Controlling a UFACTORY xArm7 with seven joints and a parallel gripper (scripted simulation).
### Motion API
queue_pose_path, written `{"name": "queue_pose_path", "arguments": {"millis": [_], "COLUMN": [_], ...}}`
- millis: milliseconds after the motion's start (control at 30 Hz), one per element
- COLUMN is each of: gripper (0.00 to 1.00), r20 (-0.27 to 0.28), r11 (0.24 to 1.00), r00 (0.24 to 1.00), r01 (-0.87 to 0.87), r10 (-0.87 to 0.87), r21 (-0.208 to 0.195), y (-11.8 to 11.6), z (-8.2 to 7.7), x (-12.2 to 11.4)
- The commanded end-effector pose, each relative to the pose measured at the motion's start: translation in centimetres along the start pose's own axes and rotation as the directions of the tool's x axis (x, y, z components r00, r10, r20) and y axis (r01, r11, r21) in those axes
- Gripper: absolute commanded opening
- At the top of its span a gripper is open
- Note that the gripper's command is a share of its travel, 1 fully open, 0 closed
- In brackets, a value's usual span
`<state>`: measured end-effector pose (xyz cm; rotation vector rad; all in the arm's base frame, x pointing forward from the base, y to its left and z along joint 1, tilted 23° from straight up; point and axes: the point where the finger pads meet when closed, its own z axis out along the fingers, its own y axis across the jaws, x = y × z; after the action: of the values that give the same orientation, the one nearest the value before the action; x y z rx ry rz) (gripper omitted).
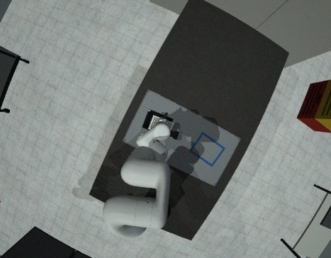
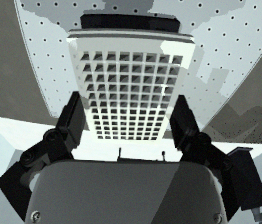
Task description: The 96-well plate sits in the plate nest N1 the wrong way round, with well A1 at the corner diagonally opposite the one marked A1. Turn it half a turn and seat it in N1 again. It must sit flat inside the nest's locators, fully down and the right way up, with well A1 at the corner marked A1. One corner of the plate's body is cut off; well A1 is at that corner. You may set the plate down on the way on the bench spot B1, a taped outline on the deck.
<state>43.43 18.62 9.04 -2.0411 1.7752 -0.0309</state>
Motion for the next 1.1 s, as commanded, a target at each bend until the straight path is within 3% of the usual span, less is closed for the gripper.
{"name": "queue_pose_path", "arguments": {"millis": [0, 1067], "gripper": [0.00, 0.00], "r20": [-0.029, -0.029], "r11": [1.000, 1.000], "r00": [1.000, 1.000], "r01": [-0.005, -0.005], "r10": [0.004, 0.004], "r21": [-0.024, -0.024], "y": [-0.44, -0.55], "z": [-0.07, -0.07], "x": [-1.90, -2.67]}}
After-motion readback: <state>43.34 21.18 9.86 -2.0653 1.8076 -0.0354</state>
